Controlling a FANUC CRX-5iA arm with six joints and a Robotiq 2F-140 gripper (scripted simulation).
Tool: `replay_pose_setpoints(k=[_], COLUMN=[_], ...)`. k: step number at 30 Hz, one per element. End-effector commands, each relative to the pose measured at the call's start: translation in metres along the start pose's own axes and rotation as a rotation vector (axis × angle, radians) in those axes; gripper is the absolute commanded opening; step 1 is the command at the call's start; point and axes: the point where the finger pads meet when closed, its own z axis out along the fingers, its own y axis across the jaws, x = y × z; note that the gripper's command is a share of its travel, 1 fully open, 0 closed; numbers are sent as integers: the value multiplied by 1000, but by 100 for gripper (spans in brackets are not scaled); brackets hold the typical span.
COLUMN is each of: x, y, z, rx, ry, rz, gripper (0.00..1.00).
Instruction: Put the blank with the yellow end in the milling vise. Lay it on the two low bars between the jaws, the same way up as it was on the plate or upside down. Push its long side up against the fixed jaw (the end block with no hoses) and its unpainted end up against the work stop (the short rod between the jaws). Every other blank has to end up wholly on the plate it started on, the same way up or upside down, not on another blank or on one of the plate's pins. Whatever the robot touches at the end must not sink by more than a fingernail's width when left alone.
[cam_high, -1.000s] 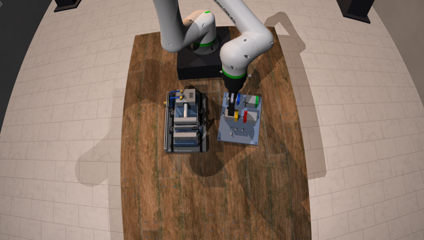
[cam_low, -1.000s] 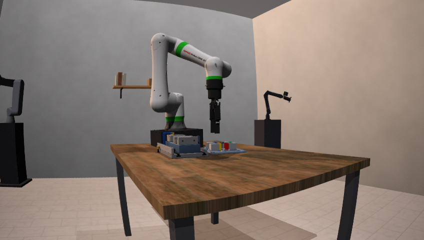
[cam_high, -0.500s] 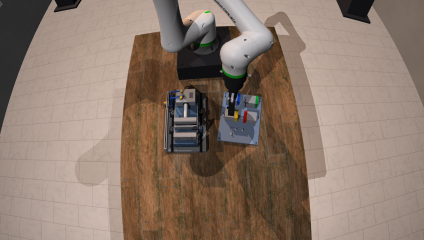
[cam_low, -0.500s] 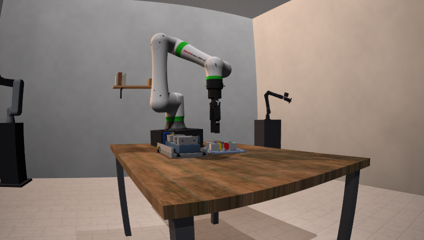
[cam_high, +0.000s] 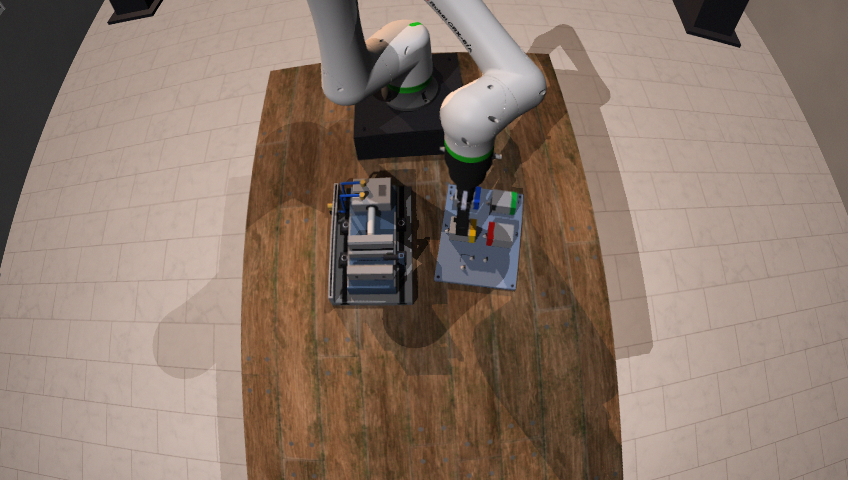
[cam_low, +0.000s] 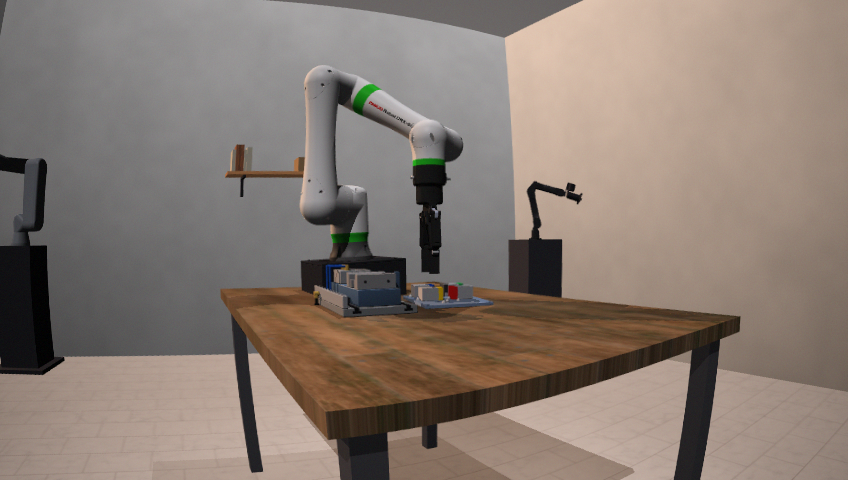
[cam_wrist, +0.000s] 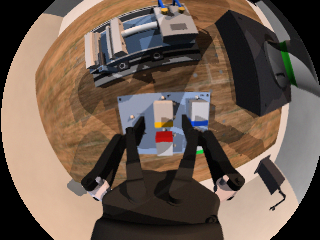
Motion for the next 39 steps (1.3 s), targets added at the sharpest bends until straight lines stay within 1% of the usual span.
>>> replay_pose_setpoints(k=[1, 6, 20, 39], x=[0, 0, -1, -1], y=[-1, 0, -1, -1], z=[5, 12, 54, 61], rx=[1, 1, 1, 1], ry=[-1, -1, -1, -1], rz=[0, 0, 0, 0], gripper=[54, 54, 54, 54])
